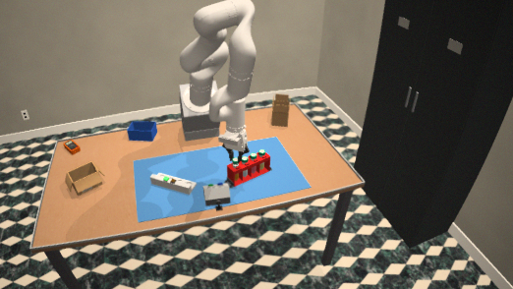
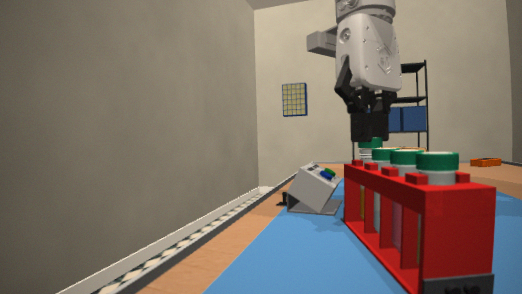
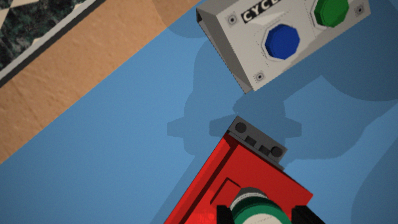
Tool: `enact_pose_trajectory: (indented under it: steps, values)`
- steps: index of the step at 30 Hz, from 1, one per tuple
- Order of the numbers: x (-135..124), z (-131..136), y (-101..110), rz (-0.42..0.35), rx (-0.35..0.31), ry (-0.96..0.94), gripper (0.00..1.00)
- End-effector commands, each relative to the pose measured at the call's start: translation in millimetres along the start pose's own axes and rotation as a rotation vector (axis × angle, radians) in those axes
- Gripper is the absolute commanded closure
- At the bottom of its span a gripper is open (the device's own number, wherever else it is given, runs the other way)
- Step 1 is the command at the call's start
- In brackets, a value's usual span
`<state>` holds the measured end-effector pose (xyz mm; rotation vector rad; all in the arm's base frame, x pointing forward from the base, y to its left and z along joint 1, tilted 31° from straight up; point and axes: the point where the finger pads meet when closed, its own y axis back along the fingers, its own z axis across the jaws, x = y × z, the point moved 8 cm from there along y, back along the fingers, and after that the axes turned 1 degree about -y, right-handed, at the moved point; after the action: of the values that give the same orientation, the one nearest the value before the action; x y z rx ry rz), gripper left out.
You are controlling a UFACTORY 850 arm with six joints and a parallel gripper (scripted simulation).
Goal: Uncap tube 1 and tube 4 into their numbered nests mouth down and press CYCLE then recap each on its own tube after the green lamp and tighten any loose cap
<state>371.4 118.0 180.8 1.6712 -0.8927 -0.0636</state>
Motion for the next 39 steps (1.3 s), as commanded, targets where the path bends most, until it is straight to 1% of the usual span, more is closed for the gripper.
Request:
enact_pose_trajectory:
  steps: [1, 39]
  values:
    - [0.1, -0.2, -0.3, 0.0, 0.001, 0.0, 1.0]
    - [0.1, -0.2, -10.3, 0.0, 0.001, 0.0, 1.0]
